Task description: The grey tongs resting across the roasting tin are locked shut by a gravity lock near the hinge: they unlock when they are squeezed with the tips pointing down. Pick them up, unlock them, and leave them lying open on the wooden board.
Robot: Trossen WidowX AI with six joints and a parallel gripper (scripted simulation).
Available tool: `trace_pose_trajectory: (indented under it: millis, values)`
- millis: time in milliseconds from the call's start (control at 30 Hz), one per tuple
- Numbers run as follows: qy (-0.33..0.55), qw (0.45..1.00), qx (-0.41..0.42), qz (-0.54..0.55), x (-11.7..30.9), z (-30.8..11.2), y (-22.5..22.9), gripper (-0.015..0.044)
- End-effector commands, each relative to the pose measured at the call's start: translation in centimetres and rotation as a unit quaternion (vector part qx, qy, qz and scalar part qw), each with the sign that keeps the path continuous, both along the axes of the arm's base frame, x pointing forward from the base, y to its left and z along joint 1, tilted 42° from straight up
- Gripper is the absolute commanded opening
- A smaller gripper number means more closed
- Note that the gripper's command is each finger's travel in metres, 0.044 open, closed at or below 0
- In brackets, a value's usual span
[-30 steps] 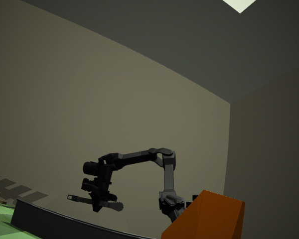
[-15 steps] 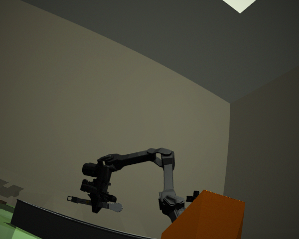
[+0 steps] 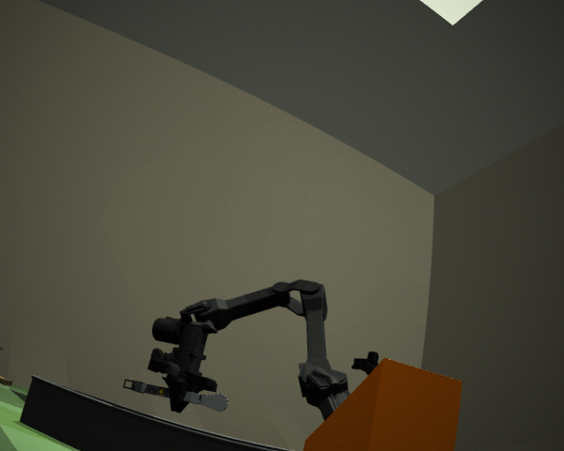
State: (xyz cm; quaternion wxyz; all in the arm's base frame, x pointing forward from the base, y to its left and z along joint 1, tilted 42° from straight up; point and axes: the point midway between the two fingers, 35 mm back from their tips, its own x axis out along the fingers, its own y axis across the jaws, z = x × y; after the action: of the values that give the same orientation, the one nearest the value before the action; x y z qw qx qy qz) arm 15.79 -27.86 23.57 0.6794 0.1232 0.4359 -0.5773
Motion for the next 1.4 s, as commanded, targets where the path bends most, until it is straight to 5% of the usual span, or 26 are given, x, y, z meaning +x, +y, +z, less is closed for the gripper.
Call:
trace_pose_trajectory:
  millis: [0, 667, 1367]
  values:
    - [0.000, 1.000, 0.001, 0.003, 0.0, -0.5, -0.4, -0.0150]
    - [0.001, 1.000, -0.001, 0.003, -0.3, -2.3, -2.0, -0.0150]
    - [0.001, 1.000, -0.001, 0.000, -0.3, -2.3, -2.0, 0.0401]
